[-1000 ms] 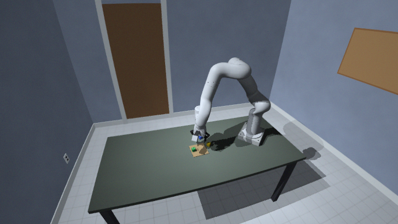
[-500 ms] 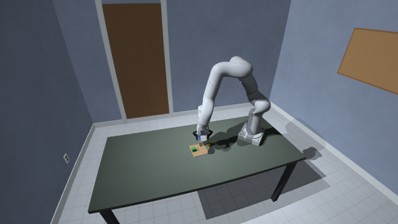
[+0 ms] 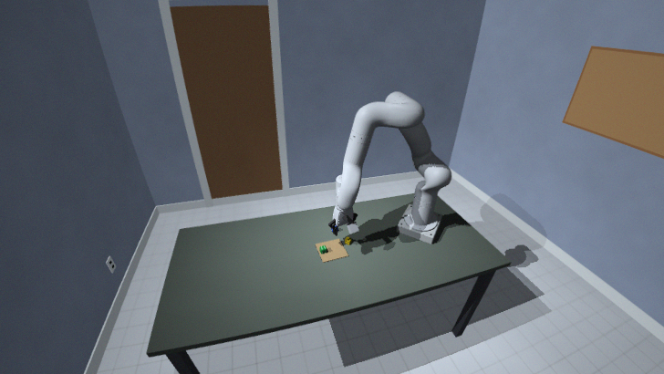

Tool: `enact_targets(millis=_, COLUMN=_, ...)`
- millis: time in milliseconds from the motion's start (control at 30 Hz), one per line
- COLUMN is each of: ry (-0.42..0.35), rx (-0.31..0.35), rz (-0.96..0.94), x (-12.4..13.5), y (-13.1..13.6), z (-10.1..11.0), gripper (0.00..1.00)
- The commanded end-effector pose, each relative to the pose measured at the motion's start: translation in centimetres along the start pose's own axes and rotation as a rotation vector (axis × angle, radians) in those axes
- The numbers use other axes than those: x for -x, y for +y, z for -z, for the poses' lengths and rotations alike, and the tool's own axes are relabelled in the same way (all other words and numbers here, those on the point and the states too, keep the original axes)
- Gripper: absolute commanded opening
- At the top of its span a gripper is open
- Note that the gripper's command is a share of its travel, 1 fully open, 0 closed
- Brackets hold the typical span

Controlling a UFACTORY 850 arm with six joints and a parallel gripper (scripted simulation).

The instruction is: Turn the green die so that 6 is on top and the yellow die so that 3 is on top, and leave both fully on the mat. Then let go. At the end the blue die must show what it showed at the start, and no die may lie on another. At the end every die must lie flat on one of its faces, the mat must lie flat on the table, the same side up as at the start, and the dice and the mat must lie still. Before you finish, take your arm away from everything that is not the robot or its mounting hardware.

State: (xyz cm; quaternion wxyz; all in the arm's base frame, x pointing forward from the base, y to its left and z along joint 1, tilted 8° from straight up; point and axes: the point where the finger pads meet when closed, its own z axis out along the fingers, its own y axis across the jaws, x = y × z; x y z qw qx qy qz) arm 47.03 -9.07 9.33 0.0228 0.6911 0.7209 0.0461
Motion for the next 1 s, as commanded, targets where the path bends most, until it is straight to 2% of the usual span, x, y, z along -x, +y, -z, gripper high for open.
enact_targets(millis=0, ry=0.039, rx=0.031, rz=0.167, x=0.0, y=-1.0, z=0.0, gripper=1.0)
enact_targets(millis=400, ry=0.028, rx=0.031, rz=0.484, x=0.0, y=-3.3, z=-0.1, gripper=1.0)
enact_targets(millis=833, ry=0.025, rx=0.03, rz=0.578, x=0.0, y=-4.0, z=-0.1, gripper=1.0)
enact_targets(millis=867, ry=0.025, rx=0.03, rz=0.578, x=0.0, y=-4.0, z=-0.1, gripper=0.47)
enact_targets(millis=967, ry=0.025, rx=0.03, rz=0.578, x=0.0, y=-4.0, z=-0.1, gripper=0.47)
